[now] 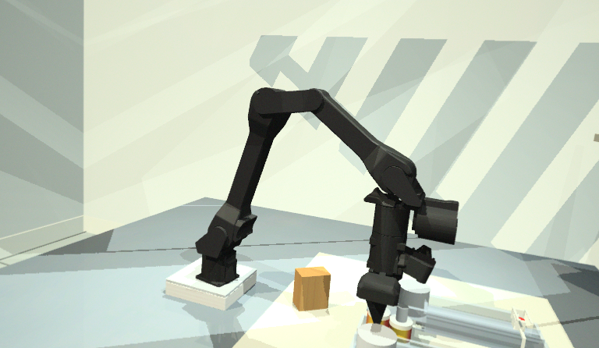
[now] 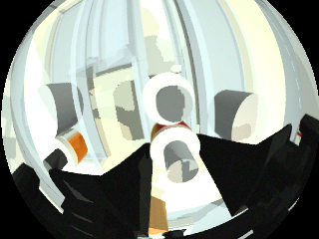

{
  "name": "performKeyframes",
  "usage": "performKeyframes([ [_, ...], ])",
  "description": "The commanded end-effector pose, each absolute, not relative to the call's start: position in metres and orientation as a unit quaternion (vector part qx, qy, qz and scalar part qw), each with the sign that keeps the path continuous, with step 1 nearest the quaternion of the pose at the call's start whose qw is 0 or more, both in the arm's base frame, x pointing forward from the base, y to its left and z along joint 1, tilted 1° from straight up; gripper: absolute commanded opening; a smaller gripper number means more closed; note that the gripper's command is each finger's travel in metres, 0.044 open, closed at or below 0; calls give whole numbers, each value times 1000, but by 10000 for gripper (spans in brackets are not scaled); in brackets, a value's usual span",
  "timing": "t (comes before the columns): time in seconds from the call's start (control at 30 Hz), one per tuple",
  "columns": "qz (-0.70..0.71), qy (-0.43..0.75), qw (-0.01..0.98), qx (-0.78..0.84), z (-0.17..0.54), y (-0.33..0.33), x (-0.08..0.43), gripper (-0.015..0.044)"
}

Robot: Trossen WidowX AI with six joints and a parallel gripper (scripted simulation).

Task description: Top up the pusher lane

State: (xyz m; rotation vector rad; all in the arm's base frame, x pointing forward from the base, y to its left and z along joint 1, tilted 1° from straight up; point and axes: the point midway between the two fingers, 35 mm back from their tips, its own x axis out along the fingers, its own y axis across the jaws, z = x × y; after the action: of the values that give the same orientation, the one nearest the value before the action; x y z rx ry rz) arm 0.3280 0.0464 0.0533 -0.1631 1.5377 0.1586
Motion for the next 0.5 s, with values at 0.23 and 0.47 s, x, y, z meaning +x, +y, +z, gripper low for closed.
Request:
performKeyframes([
  [0.23,70,690,717,-72,49,47,331,0],
  [0.47,69,690,717,-72,47,46,330,0],
])
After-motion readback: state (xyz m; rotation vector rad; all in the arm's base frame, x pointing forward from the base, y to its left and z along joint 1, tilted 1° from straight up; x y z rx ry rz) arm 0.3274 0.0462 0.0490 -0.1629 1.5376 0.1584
